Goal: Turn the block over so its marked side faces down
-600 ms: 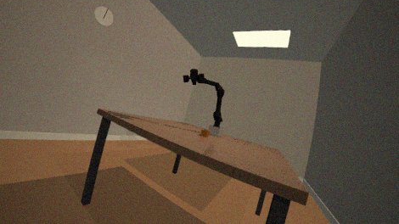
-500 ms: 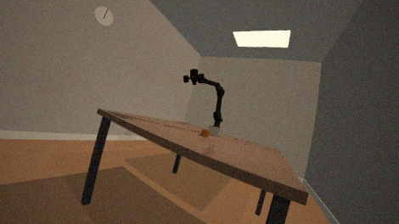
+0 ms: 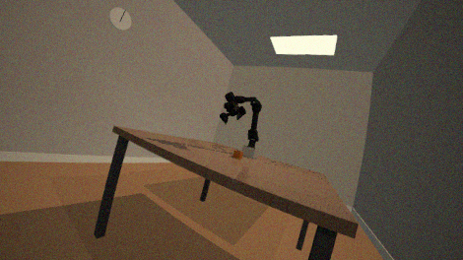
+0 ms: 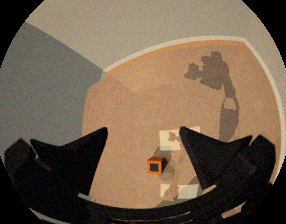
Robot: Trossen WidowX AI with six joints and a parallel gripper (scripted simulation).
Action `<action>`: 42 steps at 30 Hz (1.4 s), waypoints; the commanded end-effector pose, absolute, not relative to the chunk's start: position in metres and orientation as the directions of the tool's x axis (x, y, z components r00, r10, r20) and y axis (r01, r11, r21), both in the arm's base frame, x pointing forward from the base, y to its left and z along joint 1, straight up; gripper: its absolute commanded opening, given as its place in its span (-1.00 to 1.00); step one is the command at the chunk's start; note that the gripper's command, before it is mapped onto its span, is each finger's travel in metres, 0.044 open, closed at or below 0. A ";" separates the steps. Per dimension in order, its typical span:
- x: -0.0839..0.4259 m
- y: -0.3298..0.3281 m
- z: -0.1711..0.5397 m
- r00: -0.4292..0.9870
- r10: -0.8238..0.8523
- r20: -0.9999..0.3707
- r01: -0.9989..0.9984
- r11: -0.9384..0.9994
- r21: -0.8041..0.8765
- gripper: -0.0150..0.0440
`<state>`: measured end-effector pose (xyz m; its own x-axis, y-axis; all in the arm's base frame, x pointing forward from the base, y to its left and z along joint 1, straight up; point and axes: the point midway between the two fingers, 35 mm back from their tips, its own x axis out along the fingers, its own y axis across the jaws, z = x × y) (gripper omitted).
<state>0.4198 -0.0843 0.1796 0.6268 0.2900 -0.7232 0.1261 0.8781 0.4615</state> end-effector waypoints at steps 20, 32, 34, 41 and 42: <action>0.330 -0.005 0.034 0.029 -0.001 -1.000 0.128 0.992 0.002 1.00; 0.330 -0.006 0.015 0.029 -0.002 -1.000 0.128 0.992 0.002 1.00; 0.330 -0.006 0.012 0.029 -0.002 -1.000 0.128 0.992 0.002 1.00; 0.331 -0.006 0.000 0.029 -0.002 -1.000 0.128 0.992 0.002 1.00; 0.331 -0.006 -0.001 0.029 -0.002 -1.000 0.128 0.992 0.002 1.00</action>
<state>0.3330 -0.0051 0.0048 0.0372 0.0027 -0.9993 0.1272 0.9919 0.0074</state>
